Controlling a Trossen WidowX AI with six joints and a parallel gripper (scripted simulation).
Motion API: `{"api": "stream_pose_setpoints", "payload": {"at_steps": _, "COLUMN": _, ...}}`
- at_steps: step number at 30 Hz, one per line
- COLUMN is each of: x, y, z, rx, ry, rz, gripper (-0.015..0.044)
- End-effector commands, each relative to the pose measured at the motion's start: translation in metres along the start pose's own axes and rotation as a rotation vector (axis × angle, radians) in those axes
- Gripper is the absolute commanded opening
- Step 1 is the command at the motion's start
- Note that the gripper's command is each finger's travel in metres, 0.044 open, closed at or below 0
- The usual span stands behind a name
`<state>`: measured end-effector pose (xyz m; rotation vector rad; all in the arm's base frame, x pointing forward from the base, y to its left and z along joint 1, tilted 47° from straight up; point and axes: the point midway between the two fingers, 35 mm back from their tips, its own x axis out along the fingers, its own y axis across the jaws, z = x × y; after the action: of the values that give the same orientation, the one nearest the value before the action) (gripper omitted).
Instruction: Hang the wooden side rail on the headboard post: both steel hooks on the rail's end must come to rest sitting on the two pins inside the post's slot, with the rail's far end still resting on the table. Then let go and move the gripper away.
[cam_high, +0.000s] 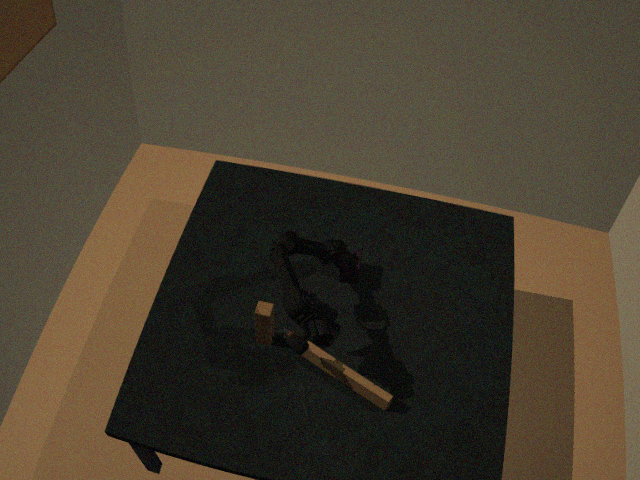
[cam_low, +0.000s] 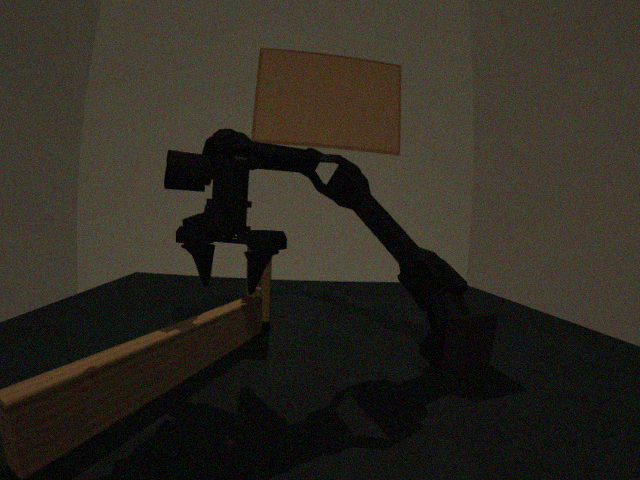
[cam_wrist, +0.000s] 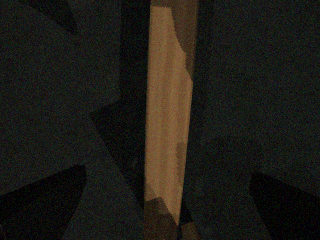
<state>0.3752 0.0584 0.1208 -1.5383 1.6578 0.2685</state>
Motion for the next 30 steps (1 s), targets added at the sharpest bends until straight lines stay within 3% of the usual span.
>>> {"api": "stream_pose_setpoints", "payload": {"at_steps": 1, "x": 0.008, "y": 0.002, "z": 0.001, "rx": -0.012, "ry": 0.004, "rz": -0.003, "gripper": 0.0440}}
{"api": "stream_pose_setpoints", "payload": {"at_steps": 30, "x": 0.054, "y": 0.000, "z": 0.002, "rx": -0.012, "ry": 0.003, "rz": -0.004, "gripper": 0.0440}}
